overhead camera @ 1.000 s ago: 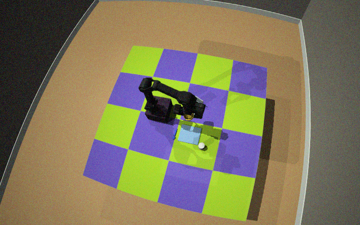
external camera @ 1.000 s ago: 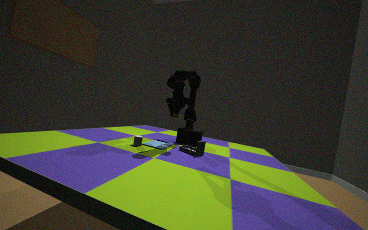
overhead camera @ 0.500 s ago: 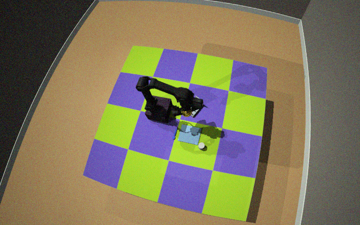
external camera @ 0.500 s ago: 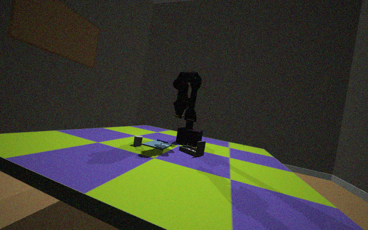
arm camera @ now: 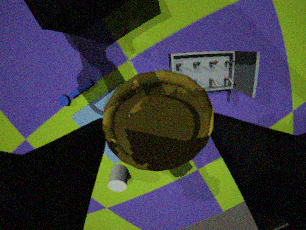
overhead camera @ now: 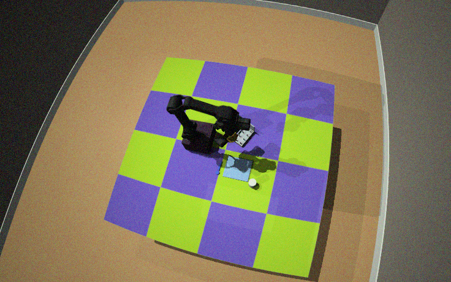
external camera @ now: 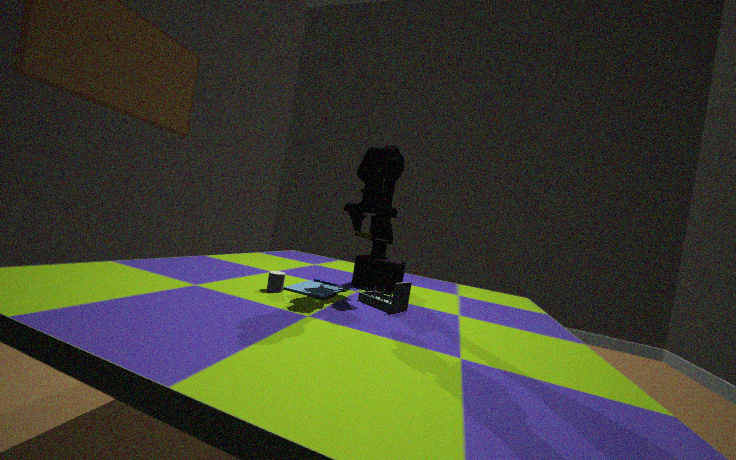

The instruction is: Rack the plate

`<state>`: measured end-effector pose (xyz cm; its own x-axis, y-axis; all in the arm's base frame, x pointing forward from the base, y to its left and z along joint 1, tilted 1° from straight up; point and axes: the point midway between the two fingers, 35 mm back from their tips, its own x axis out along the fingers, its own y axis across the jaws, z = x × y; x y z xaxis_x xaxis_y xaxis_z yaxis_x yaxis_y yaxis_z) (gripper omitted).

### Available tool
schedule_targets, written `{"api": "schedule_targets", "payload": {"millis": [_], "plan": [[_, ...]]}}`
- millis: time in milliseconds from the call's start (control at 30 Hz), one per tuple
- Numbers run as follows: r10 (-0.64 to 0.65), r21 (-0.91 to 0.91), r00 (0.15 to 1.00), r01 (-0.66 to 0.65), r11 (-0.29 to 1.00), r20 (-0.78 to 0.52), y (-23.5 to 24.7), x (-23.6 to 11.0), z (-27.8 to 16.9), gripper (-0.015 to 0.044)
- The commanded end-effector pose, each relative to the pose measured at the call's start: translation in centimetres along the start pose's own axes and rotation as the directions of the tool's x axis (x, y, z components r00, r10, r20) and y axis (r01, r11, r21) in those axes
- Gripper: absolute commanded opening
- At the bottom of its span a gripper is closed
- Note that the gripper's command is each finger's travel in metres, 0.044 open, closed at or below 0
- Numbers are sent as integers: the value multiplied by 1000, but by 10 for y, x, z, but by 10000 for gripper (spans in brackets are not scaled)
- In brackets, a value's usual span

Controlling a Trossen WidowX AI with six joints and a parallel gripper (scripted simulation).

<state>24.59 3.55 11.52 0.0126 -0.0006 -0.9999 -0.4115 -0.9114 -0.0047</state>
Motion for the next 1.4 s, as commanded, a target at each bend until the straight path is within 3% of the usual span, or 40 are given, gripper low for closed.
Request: {"api": "schedule_targets", "payload": {"millis": [0,200,667,1033,1367], "plan": [[-7,-82,1000,7,997,1,-1,0,5,0],[-27,-60,999,29,998,33,-3,7,5,0],[-267,200,920,215,956,288,-13,65,6,0],[-495,446,777,311,839,390,-16,99,8,0],[-701,665,601,346,662,385,-16,120,9,0]]}}
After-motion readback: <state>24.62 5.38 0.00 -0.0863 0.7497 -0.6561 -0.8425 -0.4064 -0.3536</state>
